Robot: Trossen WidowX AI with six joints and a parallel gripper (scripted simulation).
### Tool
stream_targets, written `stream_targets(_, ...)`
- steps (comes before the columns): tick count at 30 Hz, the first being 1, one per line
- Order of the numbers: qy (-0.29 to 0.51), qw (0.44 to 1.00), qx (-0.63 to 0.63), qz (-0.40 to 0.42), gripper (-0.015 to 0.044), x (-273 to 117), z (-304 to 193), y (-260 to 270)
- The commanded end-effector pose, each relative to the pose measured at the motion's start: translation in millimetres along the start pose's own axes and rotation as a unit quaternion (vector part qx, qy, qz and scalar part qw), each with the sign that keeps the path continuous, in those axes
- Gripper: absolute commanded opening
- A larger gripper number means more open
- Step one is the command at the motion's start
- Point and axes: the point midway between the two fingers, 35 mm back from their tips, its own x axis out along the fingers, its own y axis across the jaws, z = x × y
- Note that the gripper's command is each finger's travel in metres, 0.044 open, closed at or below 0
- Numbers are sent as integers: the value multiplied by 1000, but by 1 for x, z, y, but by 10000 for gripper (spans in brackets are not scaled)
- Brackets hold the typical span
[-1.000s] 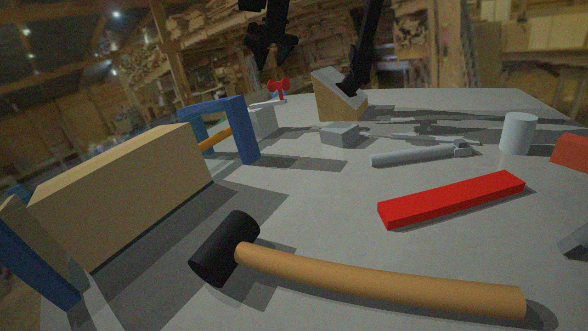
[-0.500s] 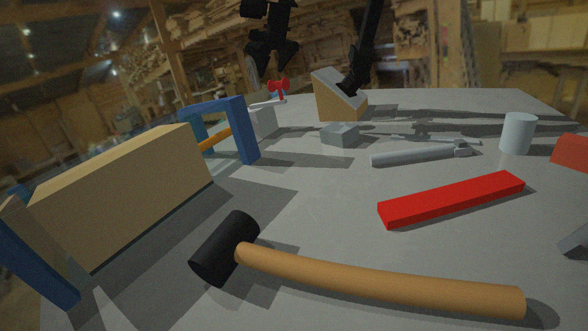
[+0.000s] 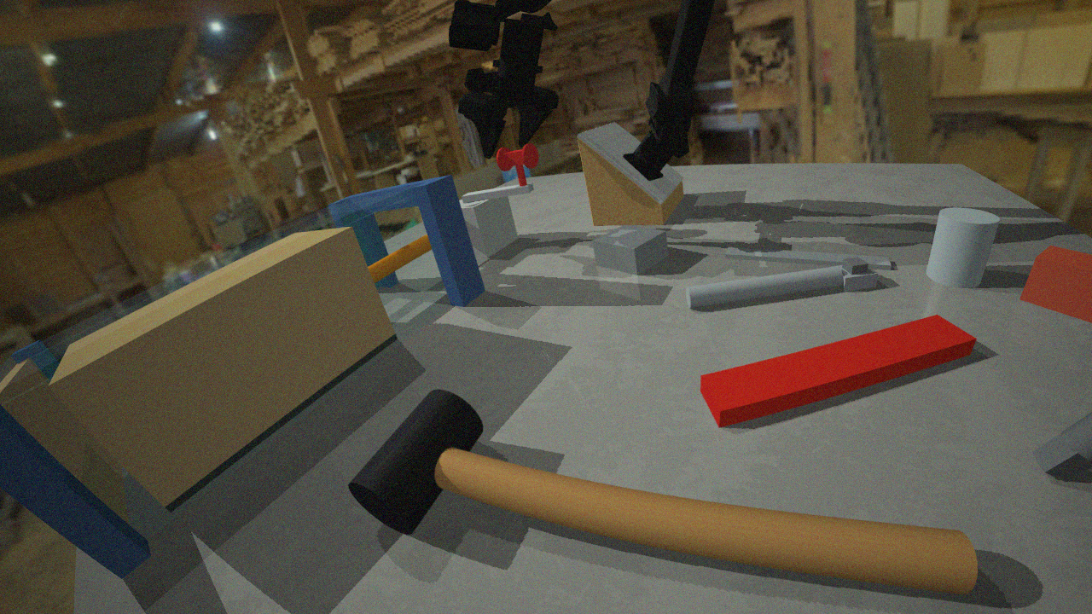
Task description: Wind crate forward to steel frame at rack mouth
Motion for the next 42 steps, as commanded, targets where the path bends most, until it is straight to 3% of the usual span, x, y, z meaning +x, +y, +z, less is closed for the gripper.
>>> stream_targets(1, 6, 1000, 1, -2, 440, 8, -5, 0)
stream_targets(19, 7, 1000, 0, -2, 440, 26, -16, -2)
stream_targets(35, 2, 1000, -1, -2, 20, 23, -13, -2)
stream_targets(42, 2, 1000, -1, -2, 0, 23, -13, -2)
